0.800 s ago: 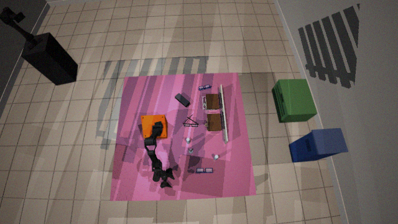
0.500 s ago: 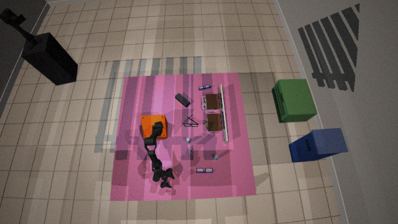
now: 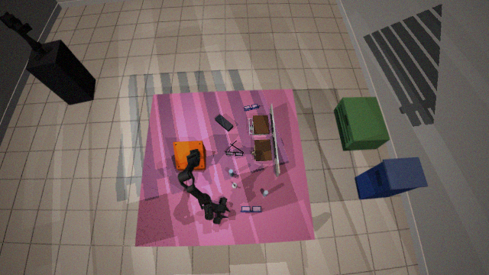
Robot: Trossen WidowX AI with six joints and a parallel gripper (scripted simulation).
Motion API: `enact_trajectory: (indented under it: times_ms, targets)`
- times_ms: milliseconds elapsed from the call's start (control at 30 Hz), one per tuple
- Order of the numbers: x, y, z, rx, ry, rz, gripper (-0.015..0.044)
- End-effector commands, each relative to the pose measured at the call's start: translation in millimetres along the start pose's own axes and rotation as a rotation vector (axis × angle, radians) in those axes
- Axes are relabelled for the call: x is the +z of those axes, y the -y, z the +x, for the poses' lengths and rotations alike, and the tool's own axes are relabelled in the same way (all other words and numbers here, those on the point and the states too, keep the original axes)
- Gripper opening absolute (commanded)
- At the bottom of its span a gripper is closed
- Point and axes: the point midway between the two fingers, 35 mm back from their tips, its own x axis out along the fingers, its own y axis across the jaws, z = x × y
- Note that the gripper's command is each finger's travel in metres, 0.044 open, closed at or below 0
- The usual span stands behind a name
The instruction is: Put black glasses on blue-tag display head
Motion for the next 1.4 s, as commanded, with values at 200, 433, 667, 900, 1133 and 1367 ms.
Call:
enact_trajectory:
  times_ms: [200,433,667,900,1133,1367]
  targets:
    - [80,-92,43,0.232,0.055,0.136,0.0200]
    - [108,-164,52,0.386,-0.021,0.232,0.0200]
    - [109,-280,32,0.578,-0.290,0.326,0.0200]
    - [92,-379,-22,0.634,-0.606,0.278,0.0200]
    - [63,-438,-93,0.519,-0.833,0.091,0.0200]
    - [37,-453,-159,0.251,-0.863,-0.095,0.0200]
